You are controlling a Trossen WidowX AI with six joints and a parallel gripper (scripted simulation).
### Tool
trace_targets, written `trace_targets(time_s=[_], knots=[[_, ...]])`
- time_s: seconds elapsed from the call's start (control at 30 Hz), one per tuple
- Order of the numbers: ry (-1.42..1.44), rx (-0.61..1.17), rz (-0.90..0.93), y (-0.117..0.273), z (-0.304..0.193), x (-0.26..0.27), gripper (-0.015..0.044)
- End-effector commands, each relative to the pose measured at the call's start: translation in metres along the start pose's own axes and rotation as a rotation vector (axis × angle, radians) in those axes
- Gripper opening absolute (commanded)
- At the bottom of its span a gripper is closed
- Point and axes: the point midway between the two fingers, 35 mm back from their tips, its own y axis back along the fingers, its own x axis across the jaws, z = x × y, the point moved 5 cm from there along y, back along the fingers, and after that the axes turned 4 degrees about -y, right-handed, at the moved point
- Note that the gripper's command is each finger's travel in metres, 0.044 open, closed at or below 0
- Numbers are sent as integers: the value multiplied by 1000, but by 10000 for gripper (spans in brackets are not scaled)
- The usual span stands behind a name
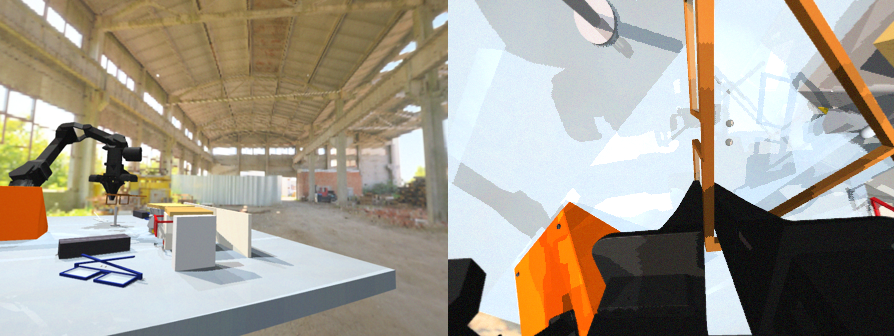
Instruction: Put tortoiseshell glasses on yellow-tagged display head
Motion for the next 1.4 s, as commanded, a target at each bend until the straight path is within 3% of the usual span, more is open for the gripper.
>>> trace_targets(time_s=[0.0,0.73,0.97,1.37], knots=[[2,-1,-4,1,23,16,0],[8,-39,34,8,109,140,0],[8,-39,34,3,110,141,0],[8,-41,36,-50,112,143,0]])
